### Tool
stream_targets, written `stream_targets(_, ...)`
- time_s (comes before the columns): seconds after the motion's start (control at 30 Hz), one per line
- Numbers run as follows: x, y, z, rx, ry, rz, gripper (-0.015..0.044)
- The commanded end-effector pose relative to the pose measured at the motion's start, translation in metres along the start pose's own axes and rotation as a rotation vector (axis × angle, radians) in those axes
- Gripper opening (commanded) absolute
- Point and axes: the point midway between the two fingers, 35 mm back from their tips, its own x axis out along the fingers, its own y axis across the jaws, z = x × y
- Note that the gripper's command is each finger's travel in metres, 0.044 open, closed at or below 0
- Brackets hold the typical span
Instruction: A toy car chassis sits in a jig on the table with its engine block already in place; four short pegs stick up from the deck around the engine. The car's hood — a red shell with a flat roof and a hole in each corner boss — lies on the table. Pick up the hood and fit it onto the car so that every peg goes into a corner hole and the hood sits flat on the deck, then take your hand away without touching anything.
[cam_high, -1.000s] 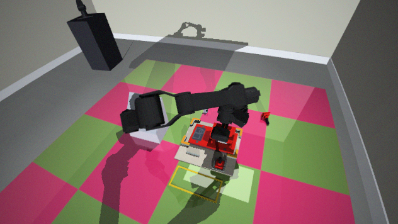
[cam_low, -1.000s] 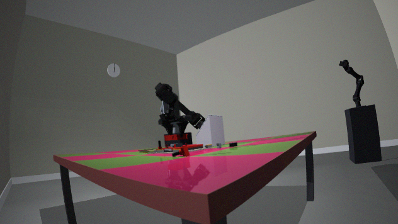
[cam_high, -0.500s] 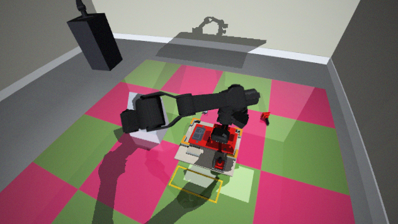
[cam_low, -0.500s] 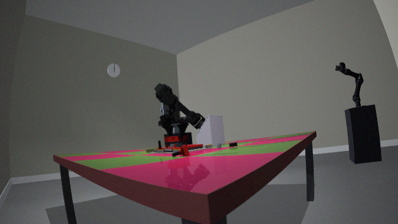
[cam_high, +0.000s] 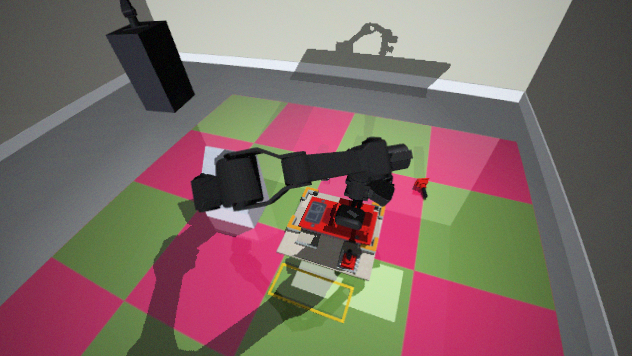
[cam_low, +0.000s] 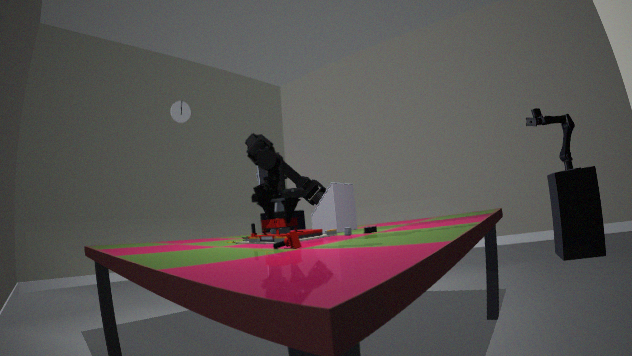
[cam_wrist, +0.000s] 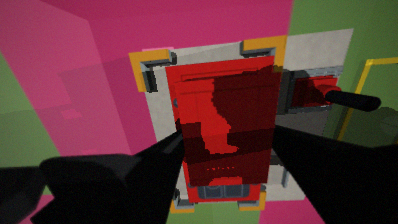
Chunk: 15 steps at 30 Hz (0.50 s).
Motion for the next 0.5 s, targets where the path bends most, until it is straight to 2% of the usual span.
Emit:
stream_targets(0.0, 0.0019, -0.0003, 0.0004, -0.003, -0.004, -0.005, 0.0)
stream_targets(0.47, 0.0084, -0.0004, 0.0006, -0.003, -0.004, -0.006, 0.0)
